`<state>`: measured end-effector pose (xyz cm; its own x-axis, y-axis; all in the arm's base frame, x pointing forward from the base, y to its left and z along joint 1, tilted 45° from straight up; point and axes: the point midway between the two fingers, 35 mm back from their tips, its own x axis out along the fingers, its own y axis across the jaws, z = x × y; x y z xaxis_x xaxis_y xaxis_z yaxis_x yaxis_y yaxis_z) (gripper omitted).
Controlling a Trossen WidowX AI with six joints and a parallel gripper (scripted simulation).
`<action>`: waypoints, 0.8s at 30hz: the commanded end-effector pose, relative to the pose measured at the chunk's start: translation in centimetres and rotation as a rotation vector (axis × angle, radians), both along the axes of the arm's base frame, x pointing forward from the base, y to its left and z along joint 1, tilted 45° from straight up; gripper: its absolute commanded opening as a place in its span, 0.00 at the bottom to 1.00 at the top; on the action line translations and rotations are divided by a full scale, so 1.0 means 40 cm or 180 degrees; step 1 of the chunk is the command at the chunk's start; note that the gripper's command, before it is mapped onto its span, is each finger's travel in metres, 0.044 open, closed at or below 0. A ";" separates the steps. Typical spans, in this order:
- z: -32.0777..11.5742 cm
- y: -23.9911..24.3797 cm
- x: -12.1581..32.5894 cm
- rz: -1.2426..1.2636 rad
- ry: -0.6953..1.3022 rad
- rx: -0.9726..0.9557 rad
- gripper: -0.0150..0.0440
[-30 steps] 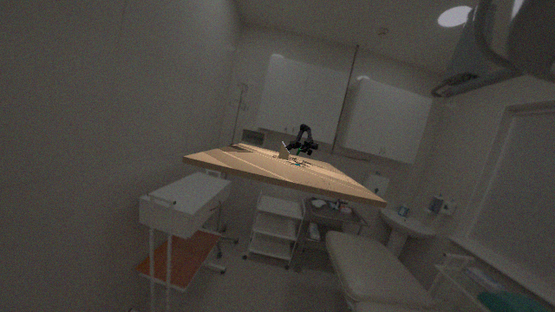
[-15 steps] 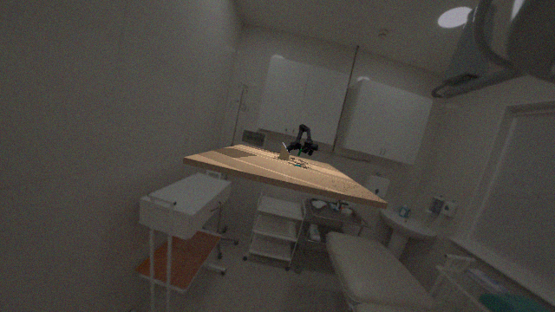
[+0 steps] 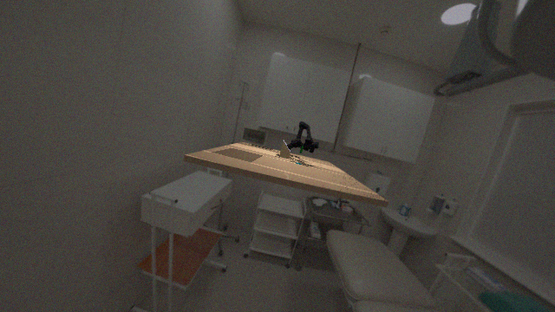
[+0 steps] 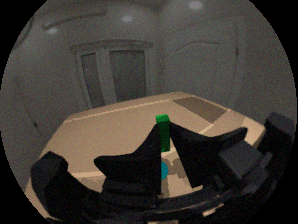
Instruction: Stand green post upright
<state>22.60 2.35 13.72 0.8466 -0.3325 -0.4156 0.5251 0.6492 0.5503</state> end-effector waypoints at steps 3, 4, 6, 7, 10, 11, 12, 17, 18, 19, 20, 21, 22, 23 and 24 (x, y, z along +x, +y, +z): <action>0.001 -0.003 -0.006 -0.0068 -0.0135 0.0058 0.29; 0.002 -0.003 -0.007 -0.0076 -0.0158 0.0069 0.29; 0.004 -0.003 -0.008 -0.0091 -0.0203 0.0091 0.29; 0.005 -0.003 -0.009 -0.0099 -0.0225 0.0102 0.29; 0.008 -0.003 -0.011 -0.0122 -0.0293 0.0135 0.29; 0.009 -0.002 -0.012 -0.0130 -0.0315 0.0147 0.29; 0.010 -0.002 -0.013 -0.0137 -0.0338 0.0159 0.29; 0.013 -0.002 -0.017 -0.0170 -0.0434 0.0211 0.29; 0.014 -0.002 -0.017 -0.0172 -0.0438 0.0213 0.29; 0.014 -0.002 -0.017 -0.0172 -0.0438 0.0213 0.29; 0.014 -0.002 -0.017 -0.0172 -0.0438 0.0213 0.29; 0.014 -0.002 -0.017 -0.0172 -0.0438 0.0213 0.29; 0.014 -0.002 -0.017 -0.0172 -0.0438 0.0213 0.29; 0.014 -0.002 -0.017 -0.0172 -0.0438 0.0213 0.29; 0.014 -0.002 -0.017 -0.0172 -0.0438 0.0213 0.29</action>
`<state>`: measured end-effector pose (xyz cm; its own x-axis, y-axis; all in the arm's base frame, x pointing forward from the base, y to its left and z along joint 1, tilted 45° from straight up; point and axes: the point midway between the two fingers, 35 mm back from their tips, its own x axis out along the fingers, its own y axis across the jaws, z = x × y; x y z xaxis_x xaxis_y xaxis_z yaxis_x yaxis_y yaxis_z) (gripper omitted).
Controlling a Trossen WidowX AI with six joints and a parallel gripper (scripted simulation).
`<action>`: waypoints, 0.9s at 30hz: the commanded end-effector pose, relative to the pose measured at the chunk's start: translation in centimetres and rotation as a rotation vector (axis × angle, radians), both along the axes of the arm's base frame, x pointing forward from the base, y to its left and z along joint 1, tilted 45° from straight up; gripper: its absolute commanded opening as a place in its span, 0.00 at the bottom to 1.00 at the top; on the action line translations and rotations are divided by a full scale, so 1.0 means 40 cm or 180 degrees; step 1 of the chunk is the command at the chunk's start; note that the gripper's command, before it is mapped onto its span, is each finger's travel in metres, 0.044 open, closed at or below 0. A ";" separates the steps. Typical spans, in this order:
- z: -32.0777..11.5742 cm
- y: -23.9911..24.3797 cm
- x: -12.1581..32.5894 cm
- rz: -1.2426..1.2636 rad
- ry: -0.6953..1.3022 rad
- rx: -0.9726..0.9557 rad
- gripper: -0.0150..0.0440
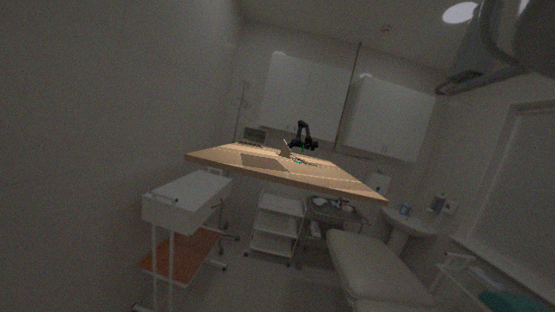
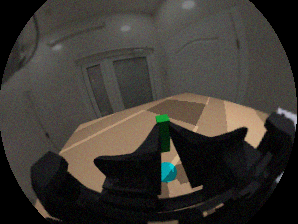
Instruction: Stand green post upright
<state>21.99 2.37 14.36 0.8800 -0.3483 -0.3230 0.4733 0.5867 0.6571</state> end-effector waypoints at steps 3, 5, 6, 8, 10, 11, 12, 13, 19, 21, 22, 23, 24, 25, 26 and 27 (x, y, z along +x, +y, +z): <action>-0.002 -0.003 -0.002 -0.0025 -0.0014 0.0007 0.29; -0.002 -0.003 -0.002 -0.0025 -0.0014 0.0007 0.29; -0.002 -0.003 -0.002 -0.0025 -0.0014 0.0007 0.29; -0.002 -0.003 -0.002 -0.0025 -0.0014 0.0007 0.29; -0.003 -0.002 -0.001 -0.0025 -0.0014 0.0007 0.29; -0.004 0.000 0.000 -0.0026 -0.0012 0.0008 0.29; -0.007 0.003 0.001 -0.0026 -0.0009 0.0011 0.29; -0.010 0.006 0.003 -0.0028 -0.0005 0.0013 0.29; -0.028 0.029 0.011 -0.0033 0.0013 0.0024 0.29; -0.035 0.036 0.014 -0.0035 0.0017 0.0027 0.29; -0.038 0.040 0.015 -0.0036 0.0019 0.0028 0.29; -0.042 0.044 0.016 -0.0036 0.0021 0.0029 0.29; -0.045 0.048 0.017 -0.0037 0.0023 0.0030 0.29; -0.049 0.051 0.018 -0.0038 0.0025 0.0030 0.29; -0.052 0.055 0.019 -0.0038 0.0026 0.0031 0.29; -0.056 0.059 0.020 -0.0039 0.0027 0.0031 0.29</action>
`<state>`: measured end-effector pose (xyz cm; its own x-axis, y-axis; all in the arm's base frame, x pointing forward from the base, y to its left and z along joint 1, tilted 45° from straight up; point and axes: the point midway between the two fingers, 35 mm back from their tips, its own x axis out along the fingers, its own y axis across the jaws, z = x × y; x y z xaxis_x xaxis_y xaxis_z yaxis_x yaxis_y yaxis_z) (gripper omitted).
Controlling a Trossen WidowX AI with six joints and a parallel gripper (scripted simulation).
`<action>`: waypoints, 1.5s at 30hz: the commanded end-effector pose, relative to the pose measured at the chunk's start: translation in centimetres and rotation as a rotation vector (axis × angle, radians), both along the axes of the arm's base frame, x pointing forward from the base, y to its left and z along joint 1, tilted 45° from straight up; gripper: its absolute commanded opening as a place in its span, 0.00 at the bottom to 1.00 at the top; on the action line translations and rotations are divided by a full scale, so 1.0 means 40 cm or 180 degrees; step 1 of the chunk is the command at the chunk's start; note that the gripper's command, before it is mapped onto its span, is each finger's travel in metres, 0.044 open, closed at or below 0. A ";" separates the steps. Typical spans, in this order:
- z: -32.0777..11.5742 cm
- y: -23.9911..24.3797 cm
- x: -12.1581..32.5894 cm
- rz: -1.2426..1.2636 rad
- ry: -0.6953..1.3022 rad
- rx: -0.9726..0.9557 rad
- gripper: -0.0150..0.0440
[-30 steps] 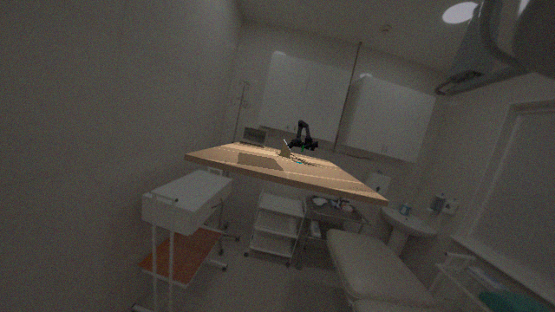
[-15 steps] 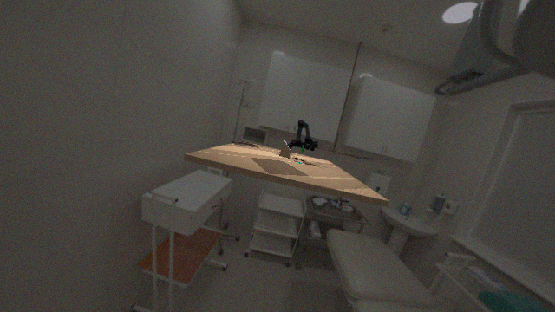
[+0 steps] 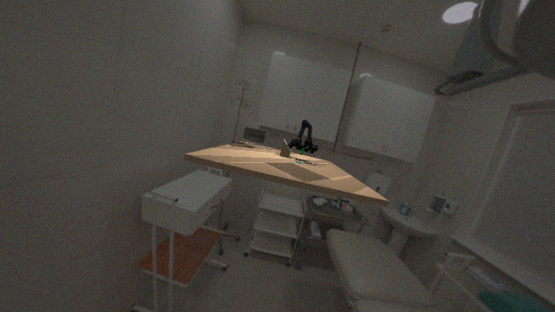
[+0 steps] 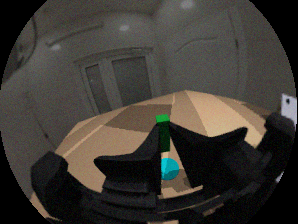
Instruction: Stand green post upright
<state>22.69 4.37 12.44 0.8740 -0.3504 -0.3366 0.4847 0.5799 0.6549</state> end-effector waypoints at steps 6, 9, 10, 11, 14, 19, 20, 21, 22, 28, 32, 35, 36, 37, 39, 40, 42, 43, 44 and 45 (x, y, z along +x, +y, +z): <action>-0.030 0.031 0.007 -0.0025 -0.0010 0.0011 0.29; -0.041 0.041 0.009 -0.0025 -0.0010 0.0010 0.29; -0.045 0.045 0.009 -0.0025 -0.0010 0.0009 0.29; -0.049 0.048 0.009 -0.0025 -0.0011 0.0009 0.29; -0.061 0.059 0.010 -0.0024 -0.0014 0.0006 0.29; -0.081 0.076 0.010 -0.0020 -0.0022 0.0001 0.29; -0.085 0.079 0.010 -0.0019 -0.0024 -0.0001 0.29; -0.089 0.082 0.010 -0.0018 -0.0027 -0.0002 0.29; -0.093 0.085 0.010 -0.0017 -0.0029 -0.0004 0.29; -0.116 0.102 0.007 -0.0009 -0.0046 -0.0013 0.29; -0.122 0.109 0.008 -0.0006 -0.0038 -0.0015 0.29; -0.134 0.124 0.009 0.0001 -0.0024 -0.0020 0.29; -0.138 0.128 0.009 0.0004 -0.0019 -0.0022 0.29; -0.142 0.133 0.009 0.0006 -0.0015 -0.0024 0.29; -0.148 0.139 0.009 0.0009 -0.0009 -0.0027 0.29; -0.148 0.140 0.009 0.0009 -0.0009 -0.0027 0.29; -0.148 0.140 0.009 0.0009 -0.0009 -0.0027 0.29; -0.148 0.140 0.009 0.0009 -0.0009 -0.0027 0.29; -0.148 0.140 0.009 0.0009 -0.0009 -0.0027 0.29; -0.148 0.140 0.009 0.0009 -0.0009 -0.0027 0.29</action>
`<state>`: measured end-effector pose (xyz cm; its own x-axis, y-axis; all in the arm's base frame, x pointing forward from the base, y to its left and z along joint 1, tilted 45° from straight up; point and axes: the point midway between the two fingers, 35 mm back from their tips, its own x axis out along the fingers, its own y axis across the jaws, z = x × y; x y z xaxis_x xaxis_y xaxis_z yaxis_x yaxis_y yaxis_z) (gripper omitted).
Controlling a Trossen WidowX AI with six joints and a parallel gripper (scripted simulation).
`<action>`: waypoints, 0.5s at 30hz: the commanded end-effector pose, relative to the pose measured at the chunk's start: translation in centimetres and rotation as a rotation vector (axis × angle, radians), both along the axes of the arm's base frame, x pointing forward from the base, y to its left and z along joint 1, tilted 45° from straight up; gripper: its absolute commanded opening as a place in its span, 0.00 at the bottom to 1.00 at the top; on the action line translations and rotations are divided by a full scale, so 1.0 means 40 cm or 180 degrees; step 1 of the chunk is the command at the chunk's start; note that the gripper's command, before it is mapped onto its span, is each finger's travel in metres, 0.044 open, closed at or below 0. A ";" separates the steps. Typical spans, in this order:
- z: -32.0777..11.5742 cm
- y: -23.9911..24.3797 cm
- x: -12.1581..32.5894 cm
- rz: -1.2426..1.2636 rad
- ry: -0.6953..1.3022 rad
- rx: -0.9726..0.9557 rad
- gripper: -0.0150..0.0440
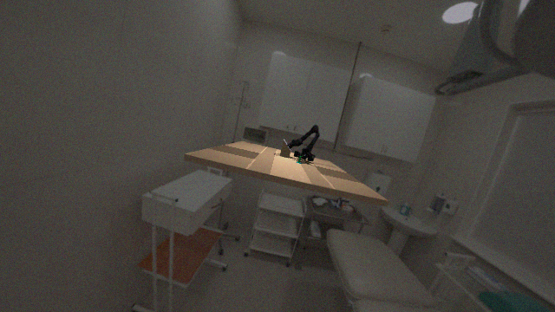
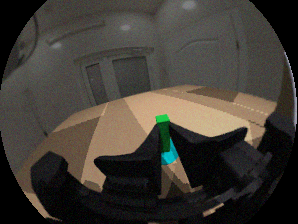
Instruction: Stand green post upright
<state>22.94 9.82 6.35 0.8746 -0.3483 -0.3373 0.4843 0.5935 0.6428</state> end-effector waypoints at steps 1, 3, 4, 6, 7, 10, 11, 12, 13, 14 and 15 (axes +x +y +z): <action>0.004 0.004 0.003 -0.0016 -0.0030 0.0020 0.29; 0.004 0.004 0.003 -0.0016 -0.0030 0.0020 0.29; 0.004 0.004 0.003 -0.0016 -0.0030 0.0020 0.29; 0.004 0.004 0.003 -0.0016 -0.0030 0.0020 0.34; 0.004 0.004 0.003 -0.0016 -0.0030 0.0020 0.38; 0.004 0.004 0.003 -0.0016 -0.0030 0.0020 0.51; 0.004 0.004 0.003 -0.0016 -0.0030 0.0020 0.56; 0.004 0.004 0.003 -0.0016 -0.0030 0.0020 0.60; 0.004 0.004 0.003 -0.0016 -0.0030 0.0020 0.65; 0.004 0.004 0.003 -0.0016 -0.0030 0.0020 0.69; 0.004 0.004 0.003 -0.0016 -0.0030 0.0020 0.74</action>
<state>23.02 9.98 6.39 0.8753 -0.3474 -0.3363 0.4829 0.5916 0.6456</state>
